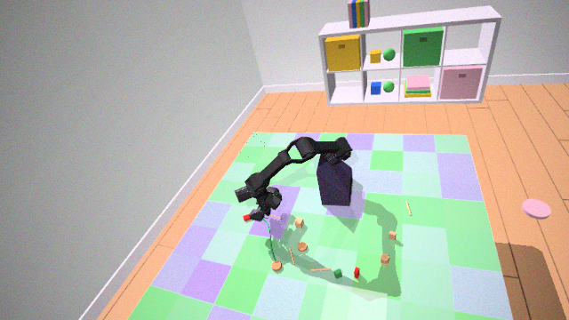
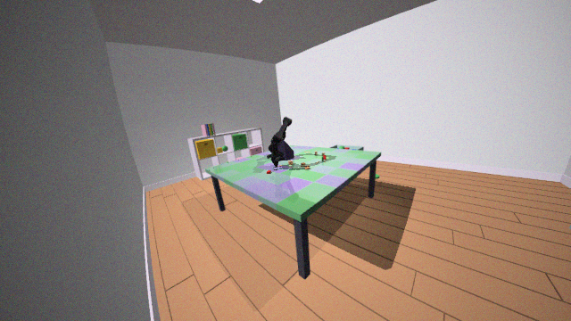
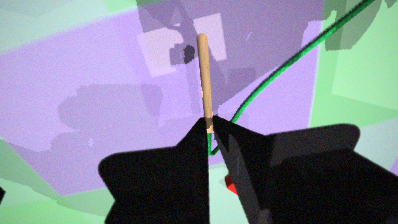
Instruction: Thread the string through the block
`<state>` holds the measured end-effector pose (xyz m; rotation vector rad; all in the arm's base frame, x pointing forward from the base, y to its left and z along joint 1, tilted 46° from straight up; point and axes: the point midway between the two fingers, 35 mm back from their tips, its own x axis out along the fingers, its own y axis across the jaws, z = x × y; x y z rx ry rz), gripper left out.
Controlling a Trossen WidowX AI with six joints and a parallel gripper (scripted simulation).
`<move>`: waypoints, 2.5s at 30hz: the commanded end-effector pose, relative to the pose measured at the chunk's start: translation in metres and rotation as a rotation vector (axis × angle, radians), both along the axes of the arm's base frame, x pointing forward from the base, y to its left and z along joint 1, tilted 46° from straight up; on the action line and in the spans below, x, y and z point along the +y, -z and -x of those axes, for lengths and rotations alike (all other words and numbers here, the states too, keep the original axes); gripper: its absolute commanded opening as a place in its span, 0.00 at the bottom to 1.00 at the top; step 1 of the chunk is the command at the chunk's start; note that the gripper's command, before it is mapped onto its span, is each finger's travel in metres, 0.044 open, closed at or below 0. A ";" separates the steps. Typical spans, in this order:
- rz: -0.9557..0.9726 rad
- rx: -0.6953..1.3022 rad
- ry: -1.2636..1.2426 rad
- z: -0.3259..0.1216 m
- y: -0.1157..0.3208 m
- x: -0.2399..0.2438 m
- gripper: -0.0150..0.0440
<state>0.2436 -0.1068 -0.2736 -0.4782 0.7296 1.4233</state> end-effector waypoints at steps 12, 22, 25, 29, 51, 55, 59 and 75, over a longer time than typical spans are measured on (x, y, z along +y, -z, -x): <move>0.000 0.001 0.005 -0.006 -0.014 0.014 0.25; 0.001 0.001 0.005 -0.009 -0.023 0.023 0.25; 0.001 0.002 0.005 -0.009 -0.026 0.026 0.25; 0.001 0.002 0.005 -0.010 -0.030 0.030 0.25; 0.004 0.003 0.003 -0.012 -0.049 0.051 0.25; 0.004 0.003 0.003 -0.012 -0.053 0.054 0.25; 0.004 0.003 0.003 -0.013 -0.054 0.056 0.25; 0.004 0.004 0.003 -0.017 -0.070 0.072 0.25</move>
